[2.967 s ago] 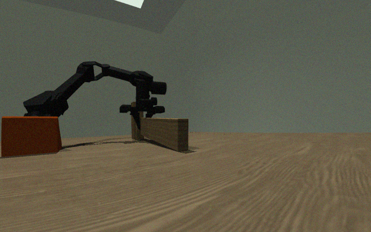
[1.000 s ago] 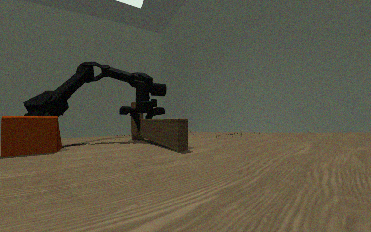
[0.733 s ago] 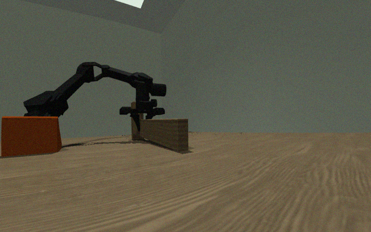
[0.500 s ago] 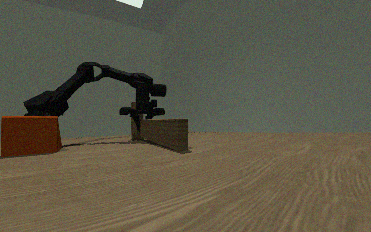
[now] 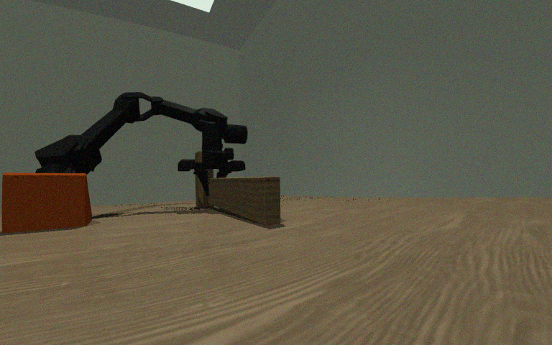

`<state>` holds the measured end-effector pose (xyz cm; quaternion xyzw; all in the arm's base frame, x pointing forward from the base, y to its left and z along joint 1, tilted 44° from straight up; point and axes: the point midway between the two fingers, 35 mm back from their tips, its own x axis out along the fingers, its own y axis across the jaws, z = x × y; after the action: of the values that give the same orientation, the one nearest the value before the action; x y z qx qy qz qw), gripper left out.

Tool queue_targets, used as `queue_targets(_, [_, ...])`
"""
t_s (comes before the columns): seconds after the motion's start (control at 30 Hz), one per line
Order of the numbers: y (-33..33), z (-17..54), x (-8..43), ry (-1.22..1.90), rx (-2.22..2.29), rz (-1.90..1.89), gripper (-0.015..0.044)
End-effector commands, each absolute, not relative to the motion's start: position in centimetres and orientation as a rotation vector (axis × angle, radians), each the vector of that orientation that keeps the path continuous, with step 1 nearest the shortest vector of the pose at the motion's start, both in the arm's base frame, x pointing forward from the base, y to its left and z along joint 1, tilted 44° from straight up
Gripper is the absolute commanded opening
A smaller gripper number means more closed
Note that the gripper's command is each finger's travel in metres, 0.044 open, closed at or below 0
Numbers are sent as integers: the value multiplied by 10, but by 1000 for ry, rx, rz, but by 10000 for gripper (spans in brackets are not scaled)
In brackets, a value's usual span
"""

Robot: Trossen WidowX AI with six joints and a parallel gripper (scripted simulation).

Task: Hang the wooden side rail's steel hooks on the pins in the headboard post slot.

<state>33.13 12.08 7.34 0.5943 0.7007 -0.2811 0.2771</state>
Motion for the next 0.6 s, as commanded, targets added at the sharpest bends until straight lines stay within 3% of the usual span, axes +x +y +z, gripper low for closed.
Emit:
queue_targets(0.0, [122,73,332,1883,1602,-751,0])
queue_targets(0.07, [123,73,332,1883,1602,-751,0])
queue_targets(0.57, [114,81,333,1881,1597,-755,394])
